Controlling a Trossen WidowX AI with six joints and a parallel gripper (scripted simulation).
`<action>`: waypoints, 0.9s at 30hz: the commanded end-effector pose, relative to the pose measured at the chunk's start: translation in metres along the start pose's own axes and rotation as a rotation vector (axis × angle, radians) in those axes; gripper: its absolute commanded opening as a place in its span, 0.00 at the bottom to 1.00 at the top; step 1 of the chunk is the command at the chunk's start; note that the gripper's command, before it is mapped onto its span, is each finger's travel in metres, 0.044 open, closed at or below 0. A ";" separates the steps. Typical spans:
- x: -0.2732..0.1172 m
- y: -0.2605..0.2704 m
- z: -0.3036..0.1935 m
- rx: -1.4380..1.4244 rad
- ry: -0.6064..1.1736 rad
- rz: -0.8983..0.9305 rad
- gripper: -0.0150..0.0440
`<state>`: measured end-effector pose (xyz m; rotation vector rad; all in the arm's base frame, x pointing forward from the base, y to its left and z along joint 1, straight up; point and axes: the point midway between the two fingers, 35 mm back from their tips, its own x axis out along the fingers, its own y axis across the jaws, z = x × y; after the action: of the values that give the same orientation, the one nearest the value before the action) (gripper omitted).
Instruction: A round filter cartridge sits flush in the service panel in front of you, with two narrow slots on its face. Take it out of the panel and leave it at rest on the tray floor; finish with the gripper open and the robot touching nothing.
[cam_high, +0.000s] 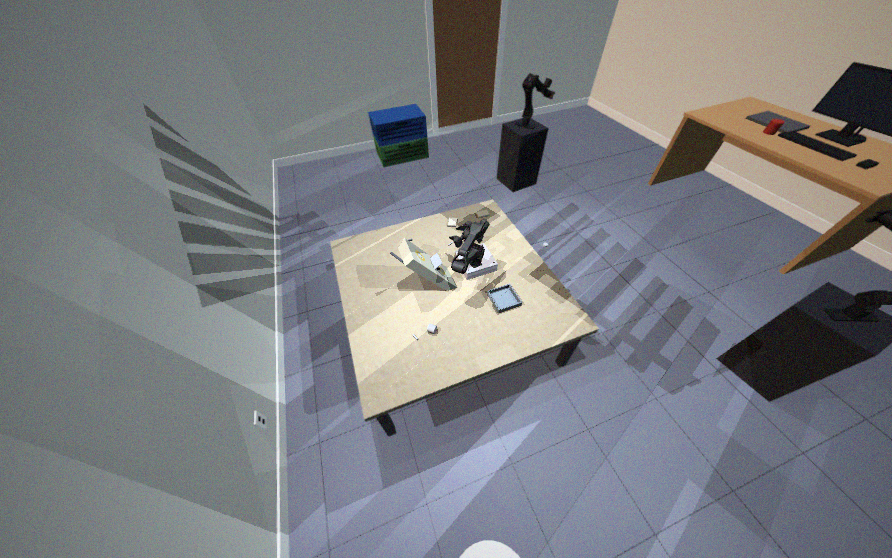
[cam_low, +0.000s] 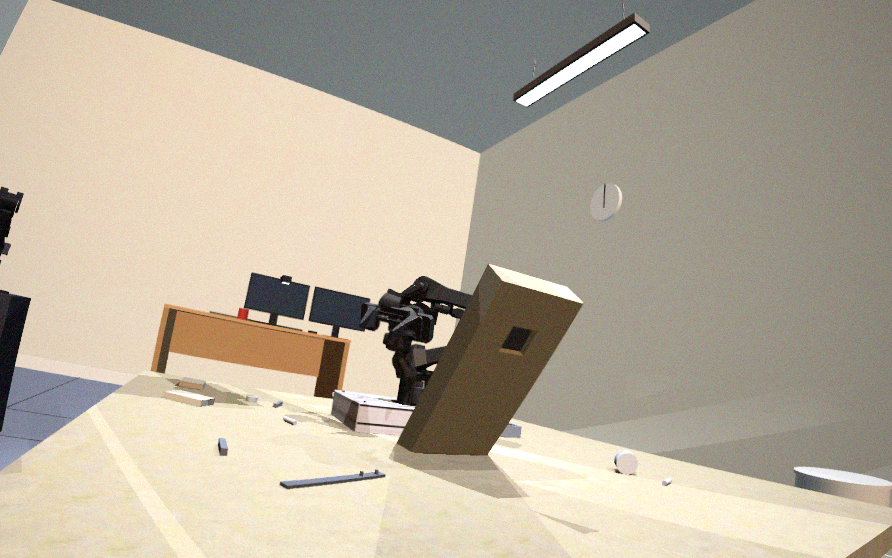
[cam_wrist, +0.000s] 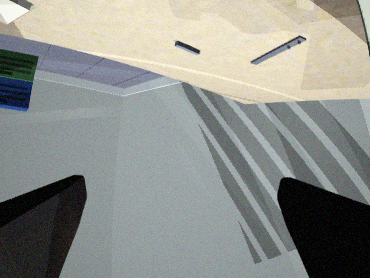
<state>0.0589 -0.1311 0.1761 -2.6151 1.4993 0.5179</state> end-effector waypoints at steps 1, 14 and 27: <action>0.000 0.000 -0.001 -0.006 -0.001 -0.007 0.89; 0.001 -0.017 -0.008 -0.833 -0.073 -0.382 0.42; 0.018 -0.048 -0.028 -1.958 0.241 -0.720 0.42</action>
<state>0.1053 -0.1259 0.1858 -3.8064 -0.4386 2.1775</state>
